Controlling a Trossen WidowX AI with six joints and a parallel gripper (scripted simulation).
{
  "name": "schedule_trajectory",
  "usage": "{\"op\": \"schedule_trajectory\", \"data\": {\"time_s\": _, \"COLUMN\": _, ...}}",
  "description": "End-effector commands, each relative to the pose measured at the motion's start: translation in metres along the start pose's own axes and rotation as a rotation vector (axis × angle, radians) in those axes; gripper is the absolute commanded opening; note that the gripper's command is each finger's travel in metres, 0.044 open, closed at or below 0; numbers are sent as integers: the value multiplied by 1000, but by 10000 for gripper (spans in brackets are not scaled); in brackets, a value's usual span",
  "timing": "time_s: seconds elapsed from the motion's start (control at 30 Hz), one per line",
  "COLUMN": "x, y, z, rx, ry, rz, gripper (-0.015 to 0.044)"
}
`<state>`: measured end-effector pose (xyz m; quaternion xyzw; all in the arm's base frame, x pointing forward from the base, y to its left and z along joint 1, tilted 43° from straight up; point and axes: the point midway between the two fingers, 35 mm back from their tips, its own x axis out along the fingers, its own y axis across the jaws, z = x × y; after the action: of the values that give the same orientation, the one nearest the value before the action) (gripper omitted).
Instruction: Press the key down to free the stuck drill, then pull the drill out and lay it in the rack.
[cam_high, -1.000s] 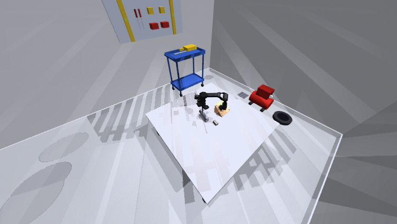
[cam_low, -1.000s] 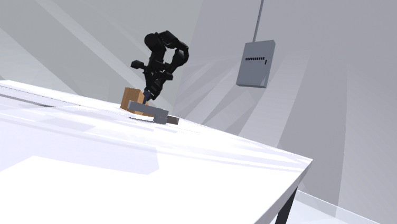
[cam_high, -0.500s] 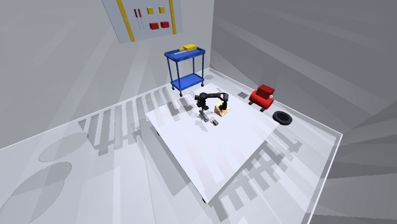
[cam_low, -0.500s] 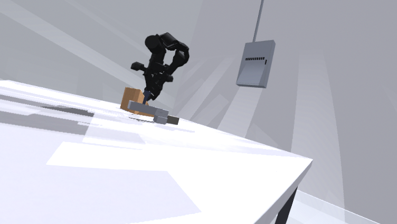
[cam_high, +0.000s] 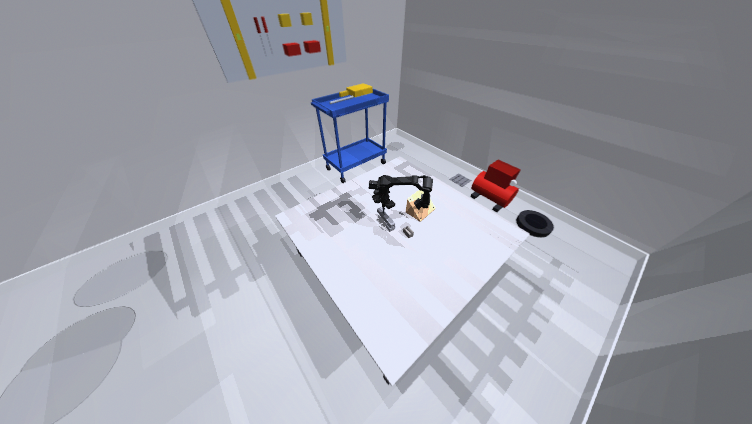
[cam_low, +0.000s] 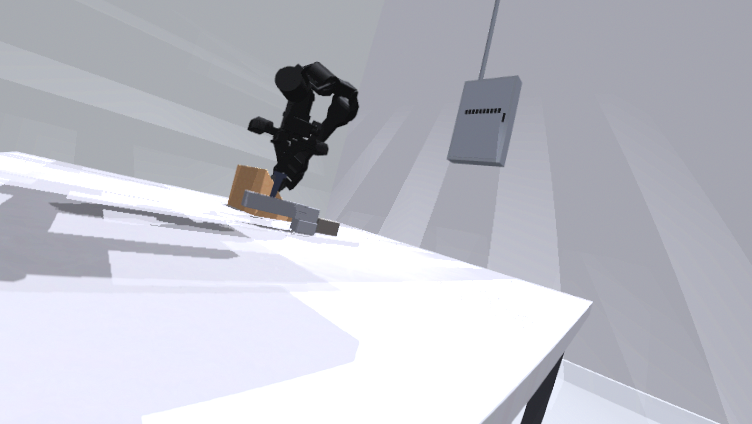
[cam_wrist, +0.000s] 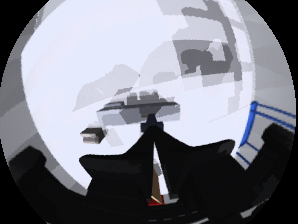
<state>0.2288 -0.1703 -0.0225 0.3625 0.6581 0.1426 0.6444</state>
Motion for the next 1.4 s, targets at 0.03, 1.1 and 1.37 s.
{"op": "schedule_trajectory", "data": {"time_s": 0.03, "x": 8, "y": 0, "z": -2, "rx": 3, "ry": 16, "rz": 2, "gripper": 0}}
{"op": "schedule_trajectory", "data": {"time_s": 1.1, "x": 19, "y": 0, "z": -8, "rx": 3, "ry": 16, "rz": 3, "gripper": 0}}
{"op": "schedule_trajectory", "data": {"time_s": 1.37, "x": 23, "y": 0, "z": -8, "rx": 3, "ry": 16, "rz": 3, "gripper": 0}}
